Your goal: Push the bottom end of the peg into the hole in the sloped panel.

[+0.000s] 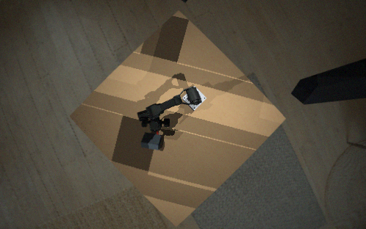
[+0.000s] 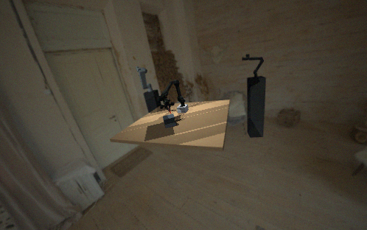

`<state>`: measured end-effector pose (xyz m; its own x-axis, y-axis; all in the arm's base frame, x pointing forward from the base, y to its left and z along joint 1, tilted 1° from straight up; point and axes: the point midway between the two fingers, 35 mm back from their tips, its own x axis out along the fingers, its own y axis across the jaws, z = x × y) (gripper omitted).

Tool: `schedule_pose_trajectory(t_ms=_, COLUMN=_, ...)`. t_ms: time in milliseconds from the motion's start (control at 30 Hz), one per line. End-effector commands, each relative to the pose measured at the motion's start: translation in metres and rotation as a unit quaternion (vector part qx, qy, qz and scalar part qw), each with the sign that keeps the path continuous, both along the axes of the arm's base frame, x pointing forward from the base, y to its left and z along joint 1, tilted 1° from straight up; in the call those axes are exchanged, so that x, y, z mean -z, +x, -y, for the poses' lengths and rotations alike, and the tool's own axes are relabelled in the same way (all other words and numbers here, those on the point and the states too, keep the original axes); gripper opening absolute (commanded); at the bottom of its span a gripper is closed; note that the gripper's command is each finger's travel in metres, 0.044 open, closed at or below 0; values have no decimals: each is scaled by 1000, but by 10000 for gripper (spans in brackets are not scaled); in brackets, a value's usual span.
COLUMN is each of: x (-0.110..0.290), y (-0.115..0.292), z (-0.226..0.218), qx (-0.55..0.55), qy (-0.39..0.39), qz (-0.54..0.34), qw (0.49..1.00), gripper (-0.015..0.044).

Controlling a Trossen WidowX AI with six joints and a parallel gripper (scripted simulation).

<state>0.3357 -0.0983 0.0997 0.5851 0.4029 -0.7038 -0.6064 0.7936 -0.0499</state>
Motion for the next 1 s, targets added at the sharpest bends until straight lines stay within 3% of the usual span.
schedule_pose_trajectory(t_ms=0, x=-2, y=-1, z=5, qx=10, qy=8, qz=7, qw=1000, gripper=0)
schedule_pose_trajectory(t_ms=967, x=-9, y=-6, z=36, qx=60, qy=41, qz=50, qw=996, gripper=0)
